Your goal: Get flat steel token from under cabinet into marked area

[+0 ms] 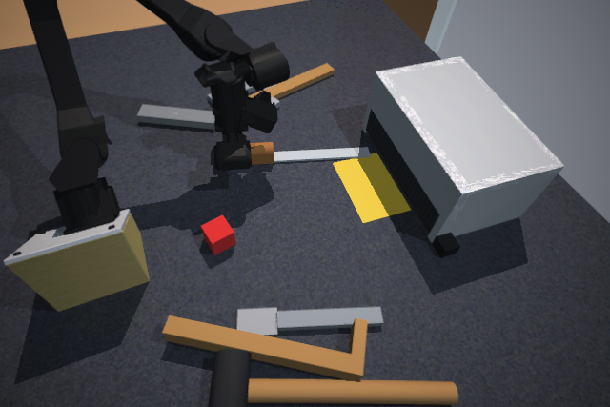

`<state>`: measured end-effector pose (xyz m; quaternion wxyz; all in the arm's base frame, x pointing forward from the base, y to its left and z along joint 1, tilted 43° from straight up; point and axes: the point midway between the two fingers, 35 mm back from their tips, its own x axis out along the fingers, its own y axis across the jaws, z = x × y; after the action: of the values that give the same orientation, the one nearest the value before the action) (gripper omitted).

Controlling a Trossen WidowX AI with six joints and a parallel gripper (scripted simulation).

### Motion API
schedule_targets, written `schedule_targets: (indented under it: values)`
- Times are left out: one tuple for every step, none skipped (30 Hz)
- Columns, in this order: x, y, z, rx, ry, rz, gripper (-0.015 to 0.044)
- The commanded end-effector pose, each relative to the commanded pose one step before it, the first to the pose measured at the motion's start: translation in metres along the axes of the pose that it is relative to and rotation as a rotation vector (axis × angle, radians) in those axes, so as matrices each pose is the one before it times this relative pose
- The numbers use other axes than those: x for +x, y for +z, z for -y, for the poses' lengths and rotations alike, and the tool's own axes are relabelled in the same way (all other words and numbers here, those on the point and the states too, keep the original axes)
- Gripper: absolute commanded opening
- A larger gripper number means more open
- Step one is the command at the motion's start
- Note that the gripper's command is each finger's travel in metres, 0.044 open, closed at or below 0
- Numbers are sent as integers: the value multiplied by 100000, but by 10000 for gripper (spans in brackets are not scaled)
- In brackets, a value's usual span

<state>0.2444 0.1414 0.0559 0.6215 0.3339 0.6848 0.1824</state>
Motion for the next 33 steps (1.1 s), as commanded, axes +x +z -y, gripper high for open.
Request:
schedule_targets:
  values:
    - [-76,-54,-109,-3949,429,105,0]
    - [-1,-4,-3,-803,0,-2,0]
    - [-1,-4,-3,-803,0,-2,0]
    - [-1,-3,-3,-805,0,-1,0]
    - [-1,-3,-3,-805,0,-1,0]
    - [-1,-3,-3,-805,0,-1,0]
    - [-1,-3,-3,-805,0,-1,0]
    - [-1,-3,-3,-805,0,-1,0]
    - [-1,-3,-3,-805,0,-1,0]
    - [-1,-3,-3,-805,0,-1,0]
    - [-1,-3,-3,-805,0,-1,0]
    - [-1,-2,-3,-805,0,-1,0]
    - [-1,-2,-3,-805,0,-1,0]
    - [-1,-2,-3,-805,0,-1,0]
    - [-1,-2,-3,-805,0,-1,0]
    - [-1,-2,-3,-804,0,-1,0]
    - [-1,-2,-3,-804,0,-1,0]
    - [-1,-2,-3,-804,0,-1,0]
    - [-1,-2,-3,-804,0,-1,0]
    - [-1,-2,-3,-805,0,-1,0]
    - [-1,-2,-3,-805,0,-1,0]
    - [-1,-2,-3,-805,0,-1,0]
    - [-1,-2,-3,-805,0,-1,0]
    - [-1,-1,-3,-805,0,-1,0]
    - [-1,-1,-3,-805,0,-1,0]
    - [-1,-1,-3,-805,0,-1,0]
    - [-1,-1,-3,-805,0,-1,0]
    - [-1,-1,-3,-805,0,-1,0]
    - [-1,-1,-3,-805,0,-1,0]
    - [-1,-1,-3,-805,0,-1,0]
    - [-1,-1,-3,-805,0,-1,0]
    - [-1,-1,-3,-805,0,-1,0]
    - [-1,-1,-3,-805,0,-1,0]
